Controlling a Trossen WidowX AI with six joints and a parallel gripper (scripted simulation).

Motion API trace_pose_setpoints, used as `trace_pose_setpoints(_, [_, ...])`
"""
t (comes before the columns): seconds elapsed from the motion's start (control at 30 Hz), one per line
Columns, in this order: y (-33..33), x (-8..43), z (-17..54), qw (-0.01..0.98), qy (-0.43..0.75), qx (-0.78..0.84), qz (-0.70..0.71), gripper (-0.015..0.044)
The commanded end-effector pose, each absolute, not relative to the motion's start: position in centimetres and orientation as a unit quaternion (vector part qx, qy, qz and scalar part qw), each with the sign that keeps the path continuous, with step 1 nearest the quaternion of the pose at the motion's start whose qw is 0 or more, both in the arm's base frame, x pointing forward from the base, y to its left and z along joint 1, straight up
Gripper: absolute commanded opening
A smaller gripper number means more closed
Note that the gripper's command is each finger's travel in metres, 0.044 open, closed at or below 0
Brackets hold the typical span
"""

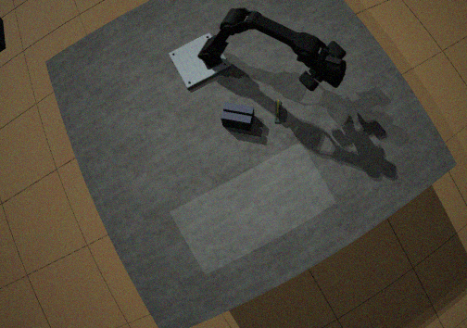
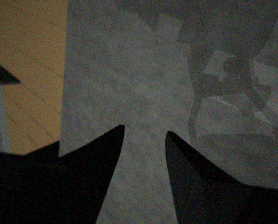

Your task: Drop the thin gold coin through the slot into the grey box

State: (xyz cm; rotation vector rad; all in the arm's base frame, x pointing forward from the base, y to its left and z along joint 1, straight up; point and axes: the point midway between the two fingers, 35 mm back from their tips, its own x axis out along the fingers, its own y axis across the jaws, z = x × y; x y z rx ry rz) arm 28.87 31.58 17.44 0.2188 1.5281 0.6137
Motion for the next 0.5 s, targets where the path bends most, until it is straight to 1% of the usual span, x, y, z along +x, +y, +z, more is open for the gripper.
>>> trace_pose_setpoints(0.0, [25.4,29.8,16.6,0.694,0.696,0.130,0.129,0.0161])
trace_pose_setpoints(0.23, [13.3,29.1,15.2,0.692,0.681,0.184,-0.154,0.0161])
trace_pose_setpoints(0.3, [12.2,28.9,15.1,0.690,0.676,0.188,-0.180,0.0161])
trace_pose_setpoints(0.47, [12.4,29.2,15.2,0.690,0.676,0.188,-0.180,0.0161])
